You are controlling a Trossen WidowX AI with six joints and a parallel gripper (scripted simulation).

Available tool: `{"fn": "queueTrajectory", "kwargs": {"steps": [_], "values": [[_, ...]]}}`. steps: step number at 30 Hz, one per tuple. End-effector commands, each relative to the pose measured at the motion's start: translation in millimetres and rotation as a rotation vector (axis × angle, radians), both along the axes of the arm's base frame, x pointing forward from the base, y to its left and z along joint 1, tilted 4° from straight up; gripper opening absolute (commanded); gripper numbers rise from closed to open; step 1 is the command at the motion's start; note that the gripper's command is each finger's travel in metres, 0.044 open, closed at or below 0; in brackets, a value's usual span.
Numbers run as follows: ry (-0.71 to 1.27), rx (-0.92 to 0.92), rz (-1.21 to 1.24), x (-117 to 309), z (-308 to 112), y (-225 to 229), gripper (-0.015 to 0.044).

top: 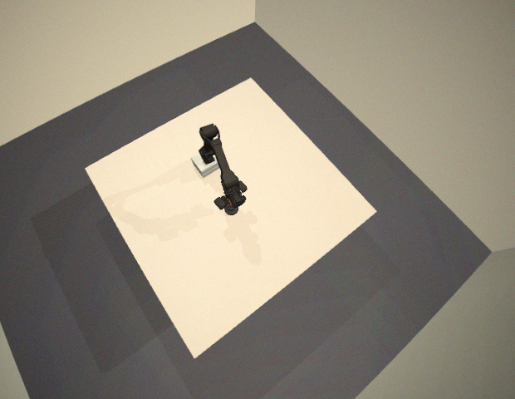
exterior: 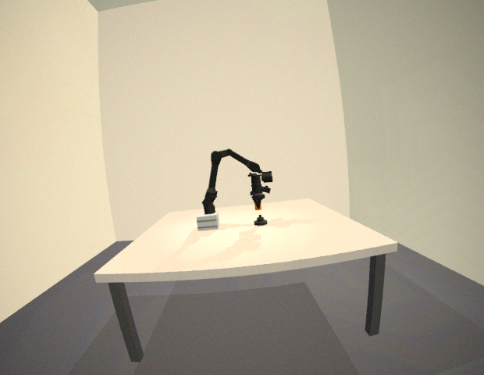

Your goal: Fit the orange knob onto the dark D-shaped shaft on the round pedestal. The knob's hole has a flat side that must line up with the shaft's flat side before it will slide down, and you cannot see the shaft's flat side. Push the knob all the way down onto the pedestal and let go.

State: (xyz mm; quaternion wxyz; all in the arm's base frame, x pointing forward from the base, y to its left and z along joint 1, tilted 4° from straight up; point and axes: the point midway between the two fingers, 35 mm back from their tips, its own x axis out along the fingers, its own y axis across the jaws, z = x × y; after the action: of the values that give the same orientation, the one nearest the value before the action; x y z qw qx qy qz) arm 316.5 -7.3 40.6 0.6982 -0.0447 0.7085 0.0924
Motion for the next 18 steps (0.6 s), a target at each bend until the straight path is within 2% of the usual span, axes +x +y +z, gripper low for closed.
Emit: {"fn": "queueTrajectory", "kwargs": {"steps": [1,13,18], "values": [[-0.006,-0.005,0.006,7,-5,-10,0.0000],[-0.006,-0.005,0.007,8,-32,-10,0.0000],[-0.006,-0.006,0.004,8,-29,-10,0.0000]]}}
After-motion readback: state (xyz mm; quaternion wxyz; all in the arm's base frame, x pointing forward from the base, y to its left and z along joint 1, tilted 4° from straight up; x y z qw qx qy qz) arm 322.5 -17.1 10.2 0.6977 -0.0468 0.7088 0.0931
